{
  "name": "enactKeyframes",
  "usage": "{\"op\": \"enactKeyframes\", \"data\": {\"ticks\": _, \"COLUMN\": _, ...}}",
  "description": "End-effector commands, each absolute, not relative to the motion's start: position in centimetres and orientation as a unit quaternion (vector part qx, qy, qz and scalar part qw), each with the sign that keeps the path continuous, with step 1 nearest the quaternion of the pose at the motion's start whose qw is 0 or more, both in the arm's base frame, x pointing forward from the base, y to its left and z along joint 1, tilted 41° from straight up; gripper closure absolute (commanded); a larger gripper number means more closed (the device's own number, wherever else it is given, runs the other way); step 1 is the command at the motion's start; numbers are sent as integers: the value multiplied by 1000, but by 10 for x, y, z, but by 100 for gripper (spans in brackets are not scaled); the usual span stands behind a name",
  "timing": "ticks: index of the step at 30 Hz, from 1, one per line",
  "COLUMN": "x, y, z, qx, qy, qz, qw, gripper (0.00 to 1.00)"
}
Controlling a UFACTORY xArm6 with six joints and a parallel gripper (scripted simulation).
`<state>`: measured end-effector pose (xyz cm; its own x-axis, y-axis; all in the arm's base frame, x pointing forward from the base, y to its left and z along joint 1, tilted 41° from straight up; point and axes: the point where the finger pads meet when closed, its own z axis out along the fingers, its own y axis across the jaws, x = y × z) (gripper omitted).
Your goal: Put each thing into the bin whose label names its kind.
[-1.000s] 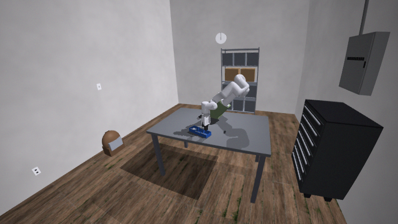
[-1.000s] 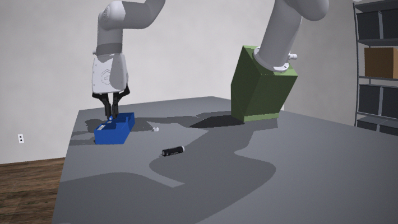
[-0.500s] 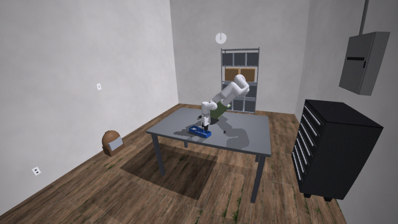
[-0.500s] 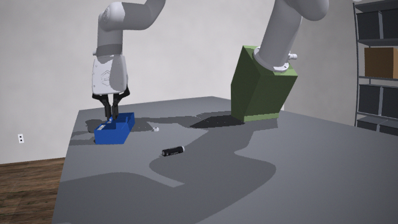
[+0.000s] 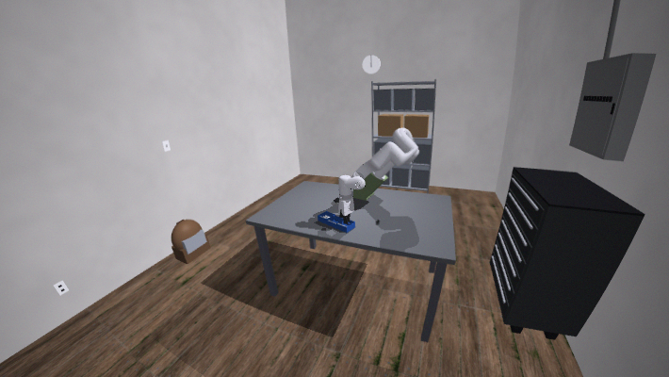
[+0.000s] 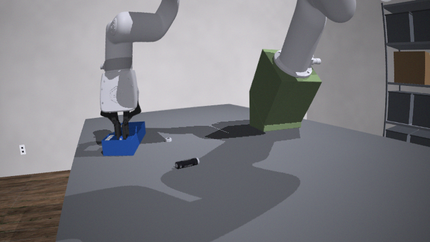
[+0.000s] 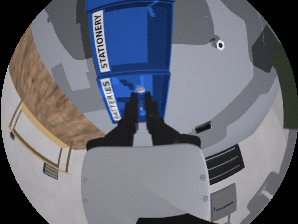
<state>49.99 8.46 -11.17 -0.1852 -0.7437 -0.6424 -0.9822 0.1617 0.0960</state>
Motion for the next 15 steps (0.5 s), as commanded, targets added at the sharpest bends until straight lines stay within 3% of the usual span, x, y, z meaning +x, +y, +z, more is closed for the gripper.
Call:
{"op": "enactKeyframes", "data": {"ticks": 1, "x": 502, "y": 90, "z": -118, "qx": -594, "qy": 726, "qz": 255, "qw": 234, "gripper": 100}}
{"op": "enactKeyframes", "data": {"ticks": 15, "x": 502, "y": 94, "z": -123, "qx": -594, "qy": 726, "qz": 255, "qw": 234, "gripper": 100}}
